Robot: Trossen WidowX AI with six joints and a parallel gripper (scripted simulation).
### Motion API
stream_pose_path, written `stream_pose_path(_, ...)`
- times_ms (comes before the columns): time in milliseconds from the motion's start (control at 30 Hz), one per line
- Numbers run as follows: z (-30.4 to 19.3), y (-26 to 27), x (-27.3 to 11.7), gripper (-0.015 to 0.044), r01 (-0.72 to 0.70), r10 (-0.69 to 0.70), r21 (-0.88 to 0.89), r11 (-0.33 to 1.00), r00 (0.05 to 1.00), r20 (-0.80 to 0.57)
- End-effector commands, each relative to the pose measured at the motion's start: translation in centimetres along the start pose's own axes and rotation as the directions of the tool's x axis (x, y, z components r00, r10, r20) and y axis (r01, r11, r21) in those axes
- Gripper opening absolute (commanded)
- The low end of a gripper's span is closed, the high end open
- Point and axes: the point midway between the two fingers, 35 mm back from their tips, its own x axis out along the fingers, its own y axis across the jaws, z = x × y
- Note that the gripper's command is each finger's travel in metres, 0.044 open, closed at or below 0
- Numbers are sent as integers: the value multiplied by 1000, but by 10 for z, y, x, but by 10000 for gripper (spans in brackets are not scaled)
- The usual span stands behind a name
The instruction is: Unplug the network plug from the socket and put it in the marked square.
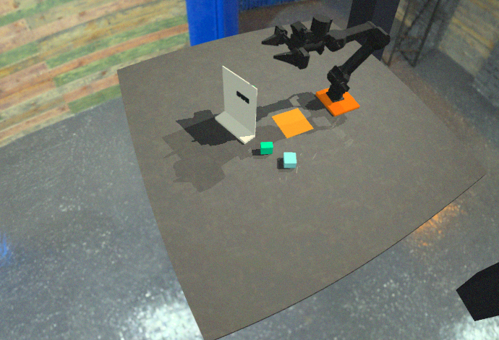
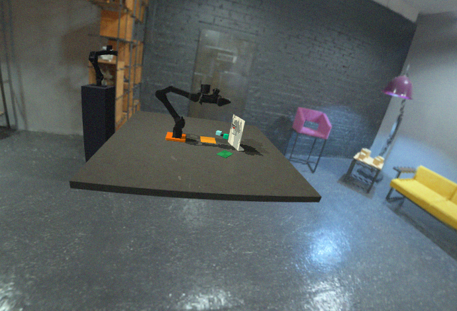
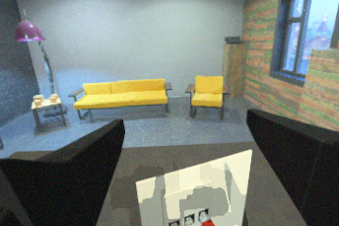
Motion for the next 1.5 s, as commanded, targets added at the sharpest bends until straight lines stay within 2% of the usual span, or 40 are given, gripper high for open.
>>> stream_pose_path(0, 0, 0, 1, 374, -2, 2, 5, 1000, 1000, 0)
stream_pose_path(267, -23, -9, 22, 164, -84, 84, 229, 970, 996, 10)
stream_pose_path(300, -26, -11, 24, 156, -95, 96, 259, 961, 995, 10)
stream_pose_path(600, -58, -29, 35, 156, -170, 191, 506, 846, 982, 12)
stream_pose_path(900, -92, -49, 33, 156, -203, 284, 716, 668, 959, 7)
stream_pose_path(1200, -125, -66, 17, 156, -182, 379, 874, 450, 925, -2)
stream_pose_path(1467, -153, -77, -7, 156, -109, 460, 964, 244, 888, -16)
